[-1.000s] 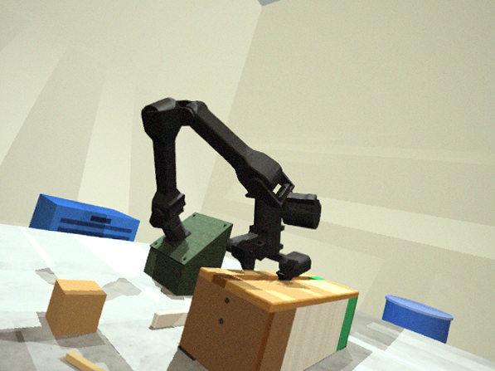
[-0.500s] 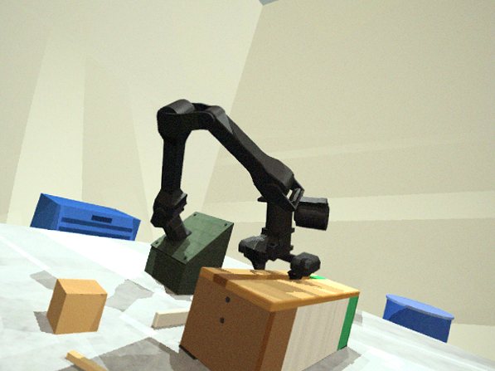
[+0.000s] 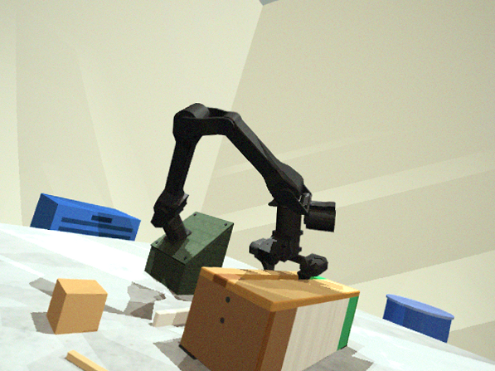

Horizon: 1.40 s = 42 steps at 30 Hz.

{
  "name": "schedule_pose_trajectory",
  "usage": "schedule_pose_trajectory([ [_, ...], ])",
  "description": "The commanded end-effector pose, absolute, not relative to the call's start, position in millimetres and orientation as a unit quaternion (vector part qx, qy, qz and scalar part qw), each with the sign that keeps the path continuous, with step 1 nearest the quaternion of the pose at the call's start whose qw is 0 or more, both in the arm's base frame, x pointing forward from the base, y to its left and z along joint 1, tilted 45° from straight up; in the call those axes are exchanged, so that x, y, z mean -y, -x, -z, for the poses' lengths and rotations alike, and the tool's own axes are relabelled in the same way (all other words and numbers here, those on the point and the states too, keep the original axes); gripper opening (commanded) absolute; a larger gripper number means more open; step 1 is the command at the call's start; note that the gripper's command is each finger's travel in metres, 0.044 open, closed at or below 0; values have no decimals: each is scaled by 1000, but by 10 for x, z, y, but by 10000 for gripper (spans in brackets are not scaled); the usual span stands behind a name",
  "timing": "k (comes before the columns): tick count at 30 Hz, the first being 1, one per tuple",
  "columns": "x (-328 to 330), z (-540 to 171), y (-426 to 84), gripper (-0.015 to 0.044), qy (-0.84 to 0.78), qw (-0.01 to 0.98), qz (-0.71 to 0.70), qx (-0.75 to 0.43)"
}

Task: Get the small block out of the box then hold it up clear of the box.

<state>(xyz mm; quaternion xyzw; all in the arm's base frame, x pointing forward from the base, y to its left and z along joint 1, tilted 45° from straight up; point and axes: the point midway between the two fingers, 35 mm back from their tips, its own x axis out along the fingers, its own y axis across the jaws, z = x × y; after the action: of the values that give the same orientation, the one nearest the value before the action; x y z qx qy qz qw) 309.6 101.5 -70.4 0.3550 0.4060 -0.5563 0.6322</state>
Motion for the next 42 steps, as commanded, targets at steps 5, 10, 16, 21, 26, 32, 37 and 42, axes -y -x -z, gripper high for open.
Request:
schedule_pose_trajectory([
  [5,-1195,876,-3071,400,-357,631,556,-407],
  [10,-1241,884,-3067,400,-357,631,556,-407],
  [16,-1599,466,-3022,400,-355,631,555,-409],
  [21,-1647,402,-3008,400,-355,631,555,-409],
  [26,-1773,488,-2919,295,-272,682,480,-480],
  [32,-1807,529,-2858,285,-28,749,315,-582],
  [37,-1834,558,-2808,285,186,741,162,-625],
  [42,-1861,581,-2763,285,362,688,32,-628],
])
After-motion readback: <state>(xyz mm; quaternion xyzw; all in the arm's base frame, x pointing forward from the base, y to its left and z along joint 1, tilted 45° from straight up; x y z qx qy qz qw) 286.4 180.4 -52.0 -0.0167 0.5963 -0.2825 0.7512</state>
